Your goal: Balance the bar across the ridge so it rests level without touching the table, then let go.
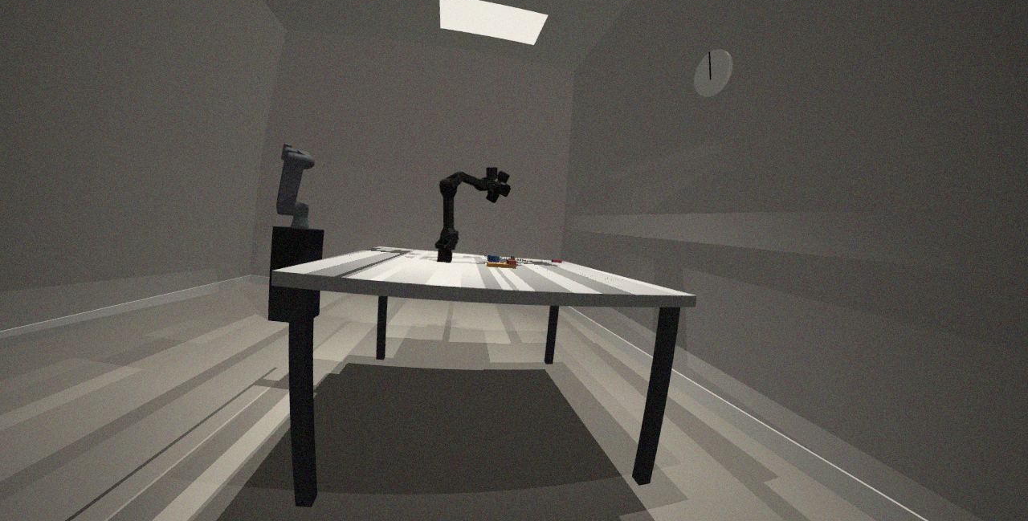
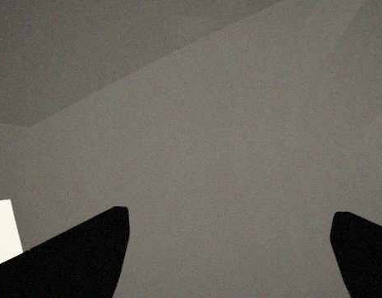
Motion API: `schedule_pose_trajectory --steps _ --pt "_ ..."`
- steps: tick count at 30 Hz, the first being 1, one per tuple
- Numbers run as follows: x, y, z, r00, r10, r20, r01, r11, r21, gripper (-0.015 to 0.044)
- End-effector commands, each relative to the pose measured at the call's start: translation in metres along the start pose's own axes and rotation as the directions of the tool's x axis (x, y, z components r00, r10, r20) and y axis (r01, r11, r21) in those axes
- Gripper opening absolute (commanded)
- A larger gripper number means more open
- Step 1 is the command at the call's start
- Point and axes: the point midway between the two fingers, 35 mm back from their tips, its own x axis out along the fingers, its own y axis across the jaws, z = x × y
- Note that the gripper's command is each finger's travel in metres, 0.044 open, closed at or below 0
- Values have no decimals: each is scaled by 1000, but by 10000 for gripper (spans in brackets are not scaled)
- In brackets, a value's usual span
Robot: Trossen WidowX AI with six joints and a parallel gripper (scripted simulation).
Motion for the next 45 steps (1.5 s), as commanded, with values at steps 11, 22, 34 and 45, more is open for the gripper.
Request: schedule_pose_trajectory --steps 11,22,34,45 --pt "-45 -35 128 896 -189 402 71 954 290 315" --pt "-112 -63 205 695 -346 630 -24 865 502 315" --pt "-204 -97 256 410 -526 745 -239 726 644 315" --pt "-293 -128 270 144 -687 712 -482 580 656 315"
